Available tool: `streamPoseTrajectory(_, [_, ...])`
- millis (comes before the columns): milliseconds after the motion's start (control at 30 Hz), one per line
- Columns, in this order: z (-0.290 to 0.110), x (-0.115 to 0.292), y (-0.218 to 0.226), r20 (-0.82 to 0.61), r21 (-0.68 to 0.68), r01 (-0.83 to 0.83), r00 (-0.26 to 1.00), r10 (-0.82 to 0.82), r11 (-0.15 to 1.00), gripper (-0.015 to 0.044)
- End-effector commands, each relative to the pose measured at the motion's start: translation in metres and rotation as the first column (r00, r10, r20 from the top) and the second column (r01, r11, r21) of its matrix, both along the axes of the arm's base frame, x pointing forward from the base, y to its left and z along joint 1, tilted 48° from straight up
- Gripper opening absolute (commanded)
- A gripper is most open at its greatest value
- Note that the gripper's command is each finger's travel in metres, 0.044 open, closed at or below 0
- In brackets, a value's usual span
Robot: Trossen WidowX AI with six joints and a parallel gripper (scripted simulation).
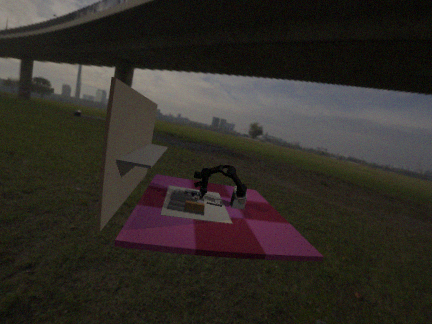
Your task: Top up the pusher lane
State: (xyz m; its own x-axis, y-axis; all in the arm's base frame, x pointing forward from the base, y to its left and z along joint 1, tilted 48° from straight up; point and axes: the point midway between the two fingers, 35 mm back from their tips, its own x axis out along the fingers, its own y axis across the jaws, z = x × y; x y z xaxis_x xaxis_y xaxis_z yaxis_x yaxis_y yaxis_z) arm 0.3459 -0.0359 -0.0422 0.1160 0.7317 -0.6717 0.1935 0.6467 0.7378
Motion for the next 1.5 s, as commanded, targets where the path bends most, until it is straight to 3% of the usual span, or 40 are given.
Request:
streamPoseTrajectory(0, [0.0024, 0.0063, -0.003, 0.018, -0.005, 0.008, 1.0, -0.007, 1.0, 0.0])
streamPoseTrajectory(1467, [0.0019, 0.0101, -0.0035, 0.018, -0.005, 0.008, 1.0, -0.007, 1.0, 0.0])
